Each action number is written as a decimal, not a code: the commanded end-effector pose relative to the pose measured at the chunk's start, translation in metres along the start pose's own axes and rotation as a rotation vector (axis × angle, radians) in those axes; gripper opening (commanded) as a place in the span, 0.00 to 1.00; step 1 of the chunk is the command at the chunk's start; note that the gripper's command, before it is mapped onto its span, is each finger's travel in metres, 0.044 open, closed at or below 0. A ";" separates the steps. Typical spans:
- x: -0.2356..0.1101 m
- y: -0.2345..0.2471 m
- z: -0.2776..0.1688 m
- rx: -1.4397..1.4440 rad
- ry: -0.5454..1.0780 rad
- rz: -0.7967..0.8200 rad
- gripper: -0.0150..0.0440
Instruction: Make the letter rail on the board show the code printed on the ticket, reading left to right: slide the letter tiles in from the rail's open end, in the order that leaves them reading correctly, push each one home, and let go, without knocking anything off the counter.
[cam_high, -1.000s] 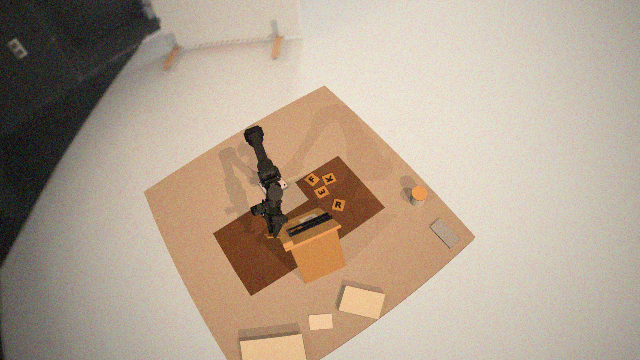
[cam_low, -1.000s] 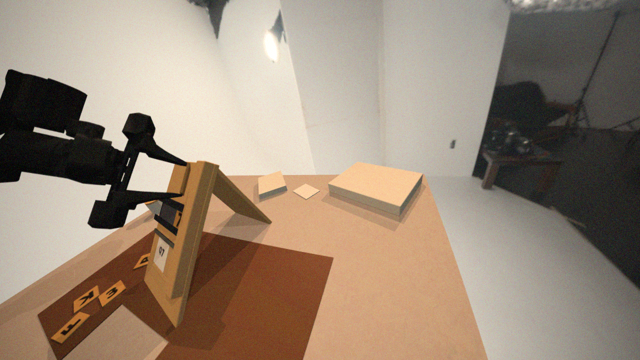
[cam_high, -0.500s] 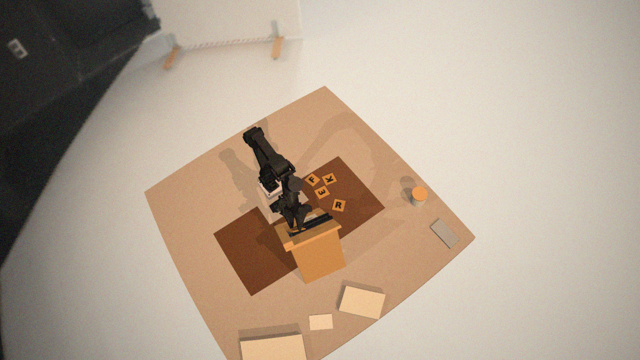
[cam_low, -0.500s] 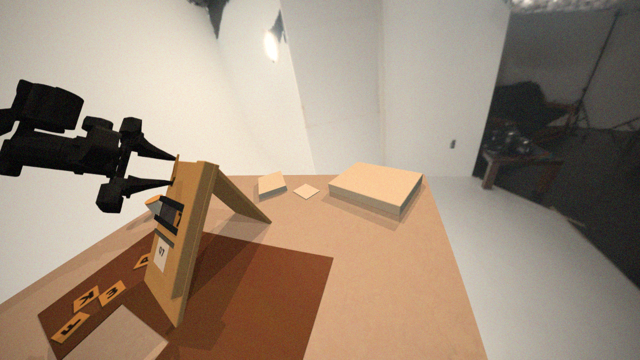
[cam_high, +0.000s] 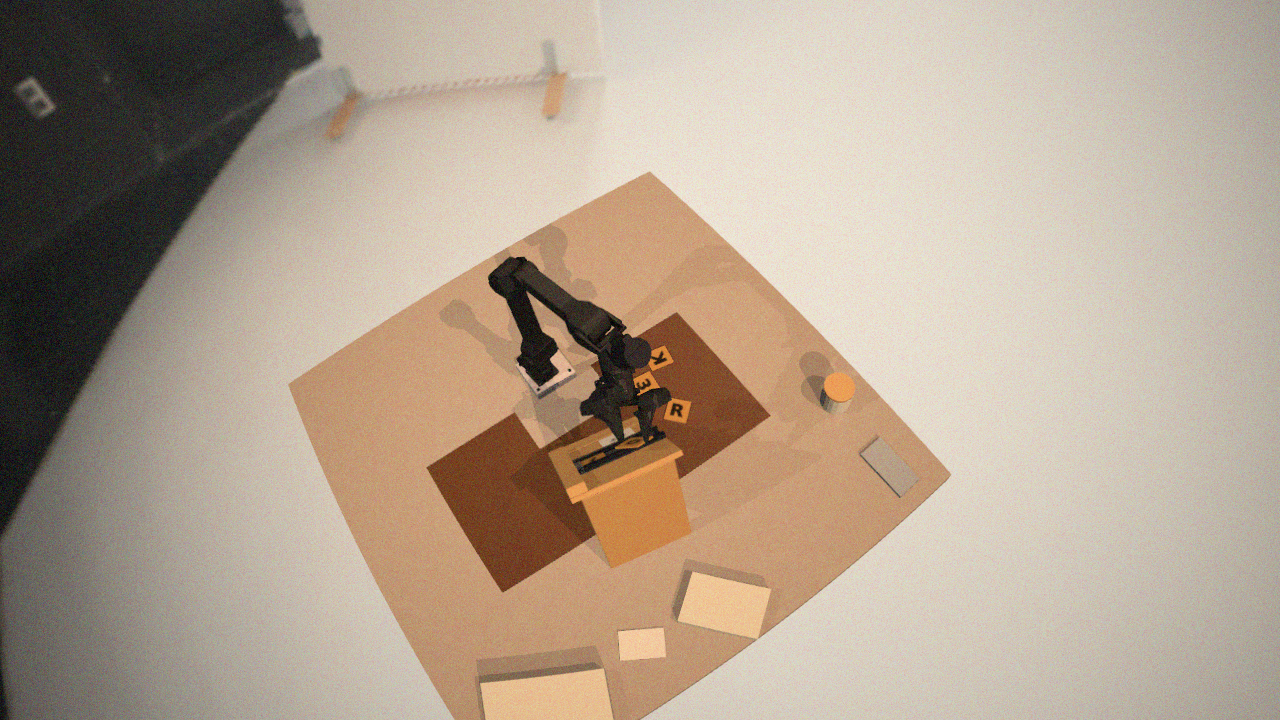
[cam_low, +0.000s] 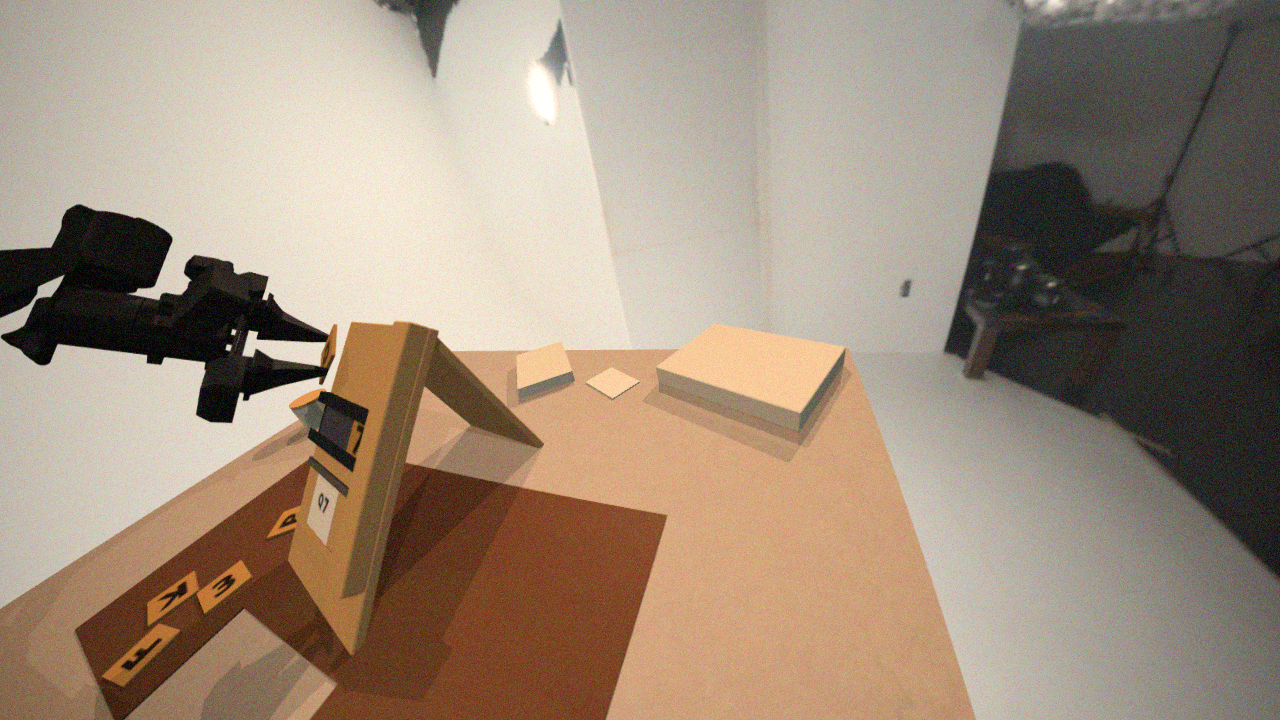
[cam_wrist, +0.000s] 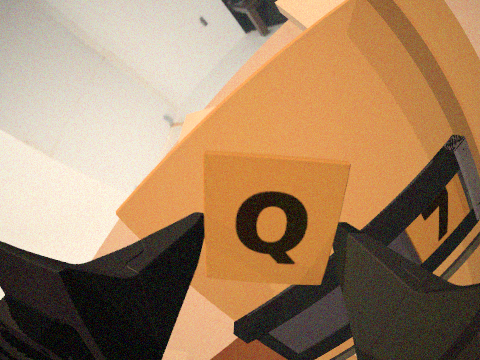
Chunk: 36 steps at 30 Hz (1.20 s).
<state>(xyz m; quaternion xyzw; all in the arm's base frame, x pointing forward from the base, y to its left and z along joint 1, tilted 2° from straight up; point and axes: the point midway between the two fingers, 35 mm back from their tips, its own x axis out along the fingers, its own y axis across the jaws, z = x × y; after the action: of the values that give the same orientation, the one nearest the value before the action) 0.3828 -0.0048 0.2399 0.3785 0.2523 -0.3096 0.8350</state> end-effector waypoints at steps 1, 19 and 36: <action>-0.003 0.012 -0.025 -0.120 0.024 0.009 0.25; -0.029 0.043 -0.130 -0.584 0.093 0.077 0.25; -0.026 0.051 -0.177 -0.781 0.105 0.116 0.25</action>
<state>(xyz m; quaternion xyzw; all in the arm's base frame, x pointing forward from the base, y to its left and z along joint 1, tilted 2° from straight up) 0.3569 0.1717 0.1911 0.0683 0.3689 -0.1223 0.9188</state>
